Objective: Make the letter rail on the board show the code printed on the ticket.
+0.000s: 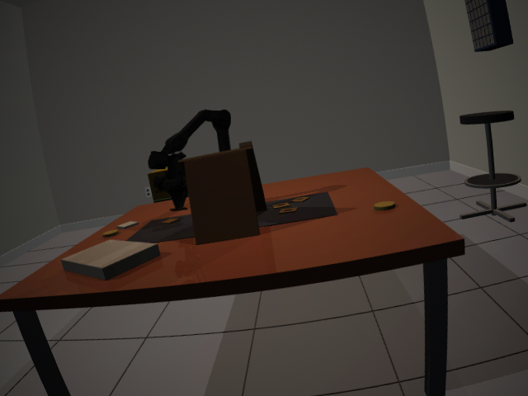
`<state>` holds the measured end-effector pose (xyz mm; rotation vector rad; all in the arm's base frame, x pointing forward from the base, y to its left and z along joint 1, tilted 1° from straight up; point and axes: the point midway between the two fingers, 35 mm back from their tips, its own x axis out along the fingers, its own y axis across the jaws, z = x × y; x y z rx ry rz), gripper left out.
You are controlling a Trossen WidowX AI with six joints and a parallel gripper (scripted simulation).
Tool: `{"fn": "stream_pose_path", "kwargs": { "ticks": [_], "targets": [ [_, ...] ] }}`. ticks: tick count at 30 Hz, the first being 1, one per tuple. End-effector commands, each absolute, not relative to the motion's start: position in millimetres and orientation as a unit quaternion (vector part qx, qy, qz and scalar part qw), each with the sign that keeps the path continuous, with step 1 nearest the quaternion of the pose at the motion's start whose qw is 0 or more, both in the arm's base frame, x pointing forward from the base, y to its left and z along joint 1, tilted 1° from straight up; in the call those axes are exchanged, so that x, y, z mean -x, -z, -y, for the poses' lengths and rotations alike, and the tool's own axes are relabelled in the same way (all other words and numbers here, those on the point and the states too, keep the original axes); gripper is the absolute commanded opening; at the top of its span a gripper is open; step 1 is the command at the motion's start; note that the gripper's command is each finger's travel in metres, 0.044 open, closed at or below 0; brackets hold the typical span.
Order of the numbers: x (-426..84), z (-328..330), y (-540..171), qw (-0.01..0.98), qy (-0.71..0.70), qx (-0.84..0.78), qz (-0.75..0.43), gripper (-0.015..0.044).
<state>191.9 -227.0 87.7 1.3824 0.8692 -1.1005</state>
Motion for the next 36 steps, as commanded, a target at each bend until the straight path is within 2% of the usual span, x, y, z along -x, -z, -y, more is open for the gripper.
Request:
{"fn": "stream_pose_path", "kwargs": {
  "ticks": [1,20,36],
  "targets": [
    [-204.6,232.9,-98.3,0.609,0.426,-0.552,-0.379,0.0],
    [-247.0,244.2,-135.5,0.798,0.262,-0.361,-0.406,0.0],
    [-279.2,248.1,-171.0,0.901,0.131,-0.148,-0.387,0.0]
  ]
}}
